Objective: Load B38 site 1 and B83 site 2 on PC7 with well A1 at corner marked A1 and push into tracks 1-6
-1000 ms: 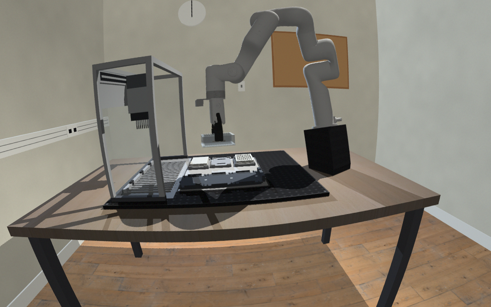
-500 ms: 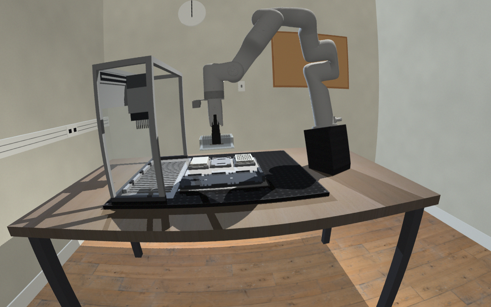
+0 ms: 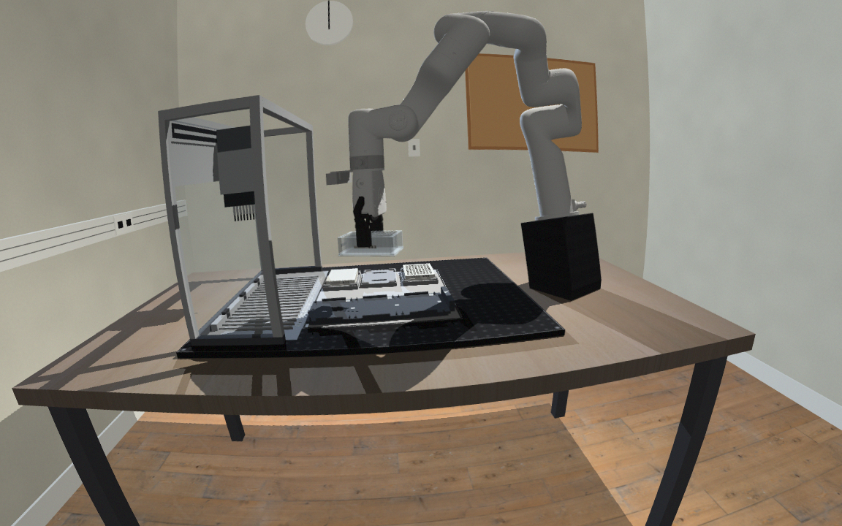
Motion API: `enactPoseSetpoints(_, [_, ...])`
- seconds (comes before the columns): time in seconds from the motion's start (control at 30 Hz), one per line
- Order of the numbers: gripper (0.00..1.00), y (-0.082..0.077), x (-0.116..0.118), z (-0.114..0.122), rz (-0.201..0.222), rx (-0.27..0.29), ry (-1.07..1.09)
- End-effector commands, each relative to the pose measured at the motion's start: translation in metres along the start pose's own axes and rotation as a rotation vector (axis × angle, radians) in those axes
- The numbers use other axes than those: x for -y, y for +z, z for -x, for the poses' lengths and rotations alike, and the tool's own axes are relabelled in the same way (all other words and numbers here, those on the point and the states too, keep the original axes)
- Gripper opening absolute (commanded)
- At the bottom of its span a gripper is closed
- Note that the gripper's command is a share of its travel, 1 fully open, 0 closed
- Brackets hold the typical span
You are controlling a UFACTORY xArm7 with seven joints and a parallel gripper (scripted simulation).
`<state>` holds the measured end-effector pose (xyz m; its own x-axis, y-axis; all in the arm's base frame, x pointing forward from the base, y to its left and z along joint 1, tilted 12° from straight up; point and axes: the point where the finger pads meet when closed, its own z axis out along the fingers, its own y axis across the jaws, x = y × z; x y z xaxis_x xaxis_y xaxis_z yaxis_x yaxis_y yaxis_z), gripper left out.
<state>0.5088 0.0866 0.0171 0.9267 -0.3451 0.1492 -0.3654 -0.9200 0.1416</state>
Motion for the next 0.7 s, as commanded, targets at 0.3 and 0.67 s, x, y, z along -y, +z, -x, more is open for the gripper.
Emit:
enactPoseSetpoints(0.3, [0.00,-0.0012,0.0006,-0.0010,0.009,-0.005,0.446])
enactPoseSetpoints(0.67, [0.00,-0.0012,0.0006,-0.0010,0.008,-0.007,0.746])
